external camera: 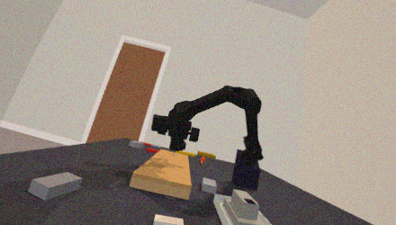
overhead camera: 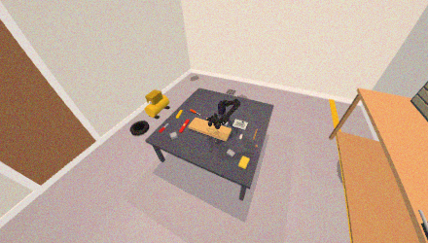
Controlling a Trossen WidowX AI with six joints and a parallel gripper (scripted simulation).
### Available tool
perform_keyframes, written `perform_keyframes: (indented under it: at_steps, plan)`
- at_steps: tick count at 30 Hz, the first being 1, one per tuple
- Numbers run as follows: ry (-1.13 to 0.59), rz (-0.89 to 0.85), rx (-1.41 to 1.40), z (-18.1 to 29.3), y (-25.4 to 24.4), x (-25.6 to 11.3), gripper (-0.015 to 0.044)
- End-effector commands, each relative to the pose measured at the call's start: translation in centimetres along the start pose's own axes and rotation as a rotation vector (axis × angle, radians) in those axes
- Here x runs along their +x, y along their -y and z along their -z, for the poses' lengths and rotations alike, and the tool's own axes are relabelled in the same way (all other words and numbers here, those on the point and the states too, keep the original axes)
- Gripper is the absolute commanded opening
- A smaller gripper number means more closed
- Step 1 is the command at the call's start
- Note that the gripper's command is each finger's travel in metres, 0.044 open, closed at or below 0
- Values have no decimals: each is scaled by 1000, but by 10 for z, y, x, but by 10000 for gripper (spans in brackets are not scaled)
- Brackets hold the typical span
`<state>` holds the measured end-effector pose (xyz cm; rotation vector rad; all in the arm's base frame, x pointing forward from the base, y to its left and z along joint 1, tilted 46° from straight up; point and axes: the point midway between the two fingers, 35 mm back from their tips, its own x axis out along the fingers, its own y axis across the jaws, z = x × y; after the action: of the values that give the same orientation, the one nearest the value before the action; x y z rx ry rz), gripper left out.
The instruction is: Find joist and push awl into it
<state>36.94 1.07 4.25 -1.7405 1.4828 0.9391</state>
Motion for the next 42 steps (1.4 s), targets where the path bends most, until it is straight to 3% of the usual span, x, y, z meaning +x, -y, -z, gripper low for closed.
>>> perform_keyframes:
  at_steps: [1,23,42]
  plan:
    - [-6,-2,9,0,0,2,0]
    - [-5,-2,9,-33,0,9,0]
    - [-7,0,5,-33,0,8,0]
